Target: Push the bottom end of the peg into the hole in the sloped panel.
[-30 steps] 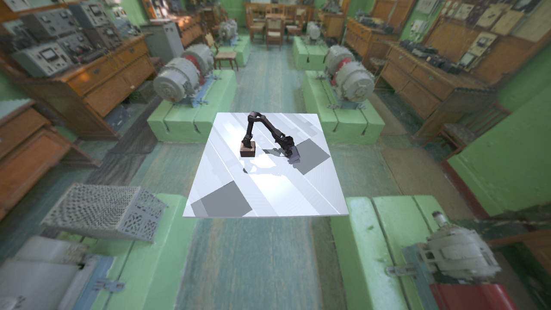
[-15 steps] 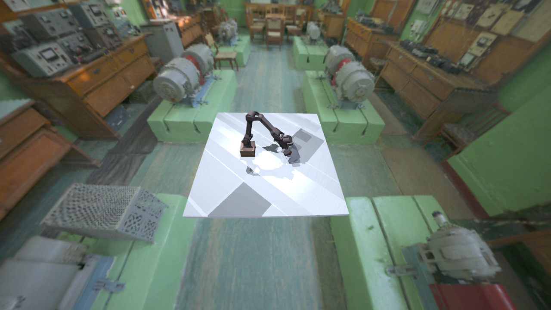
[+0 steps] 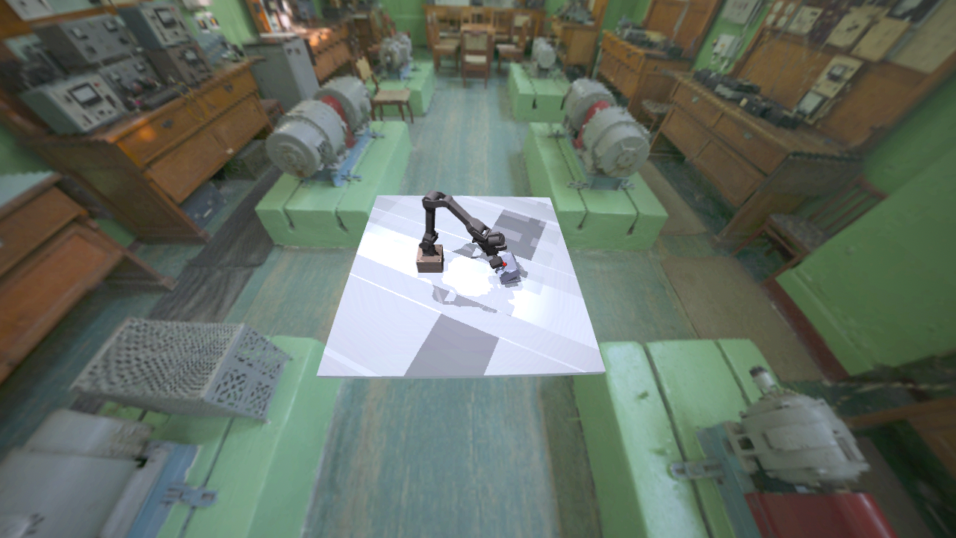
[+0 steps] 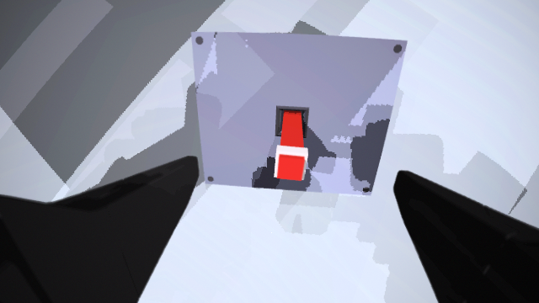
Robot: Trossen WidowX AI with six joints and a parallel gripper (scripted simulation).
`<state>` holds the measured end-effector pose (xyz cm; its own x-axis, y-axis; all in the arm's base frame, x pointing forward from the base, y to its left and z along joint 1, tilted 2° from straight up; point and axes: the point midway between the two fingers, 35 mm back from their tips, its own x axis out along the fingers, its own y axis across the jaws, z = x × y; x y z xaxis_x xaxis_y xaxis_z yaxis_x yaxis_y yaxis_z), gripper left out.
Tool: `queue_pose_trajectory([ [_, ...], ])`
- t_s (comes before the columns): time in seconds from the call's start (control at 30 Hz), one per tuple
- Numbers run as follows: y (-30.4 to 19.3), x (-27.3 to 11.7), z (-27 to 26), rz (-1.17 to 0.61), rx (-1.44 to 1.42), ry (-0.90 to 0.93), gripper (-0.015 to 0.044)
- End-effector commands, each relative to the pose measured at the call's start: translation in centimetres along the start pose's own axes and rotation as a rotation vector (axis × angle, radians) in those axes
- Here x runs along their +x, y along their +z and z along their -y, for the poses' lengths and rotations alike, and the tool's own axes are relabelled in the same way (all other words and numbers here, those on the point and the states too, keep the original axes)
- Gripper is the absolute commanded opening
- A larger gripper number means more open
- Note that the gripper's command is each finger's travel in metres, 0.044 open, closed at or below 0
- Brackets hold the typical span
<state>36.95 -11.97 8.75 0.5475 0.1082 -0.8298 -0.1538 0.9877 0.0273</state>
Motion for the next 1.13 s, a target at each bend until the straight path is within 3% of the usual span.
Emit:
queue_pose_trajectory([
  [0.0,0.3,-1.0,0.1,0.012,-0.009,-0.005,0.0440],
  [1.1,-0.4,-5.7,0.0,0.010,-0.004,-0.007,0.0440],
])
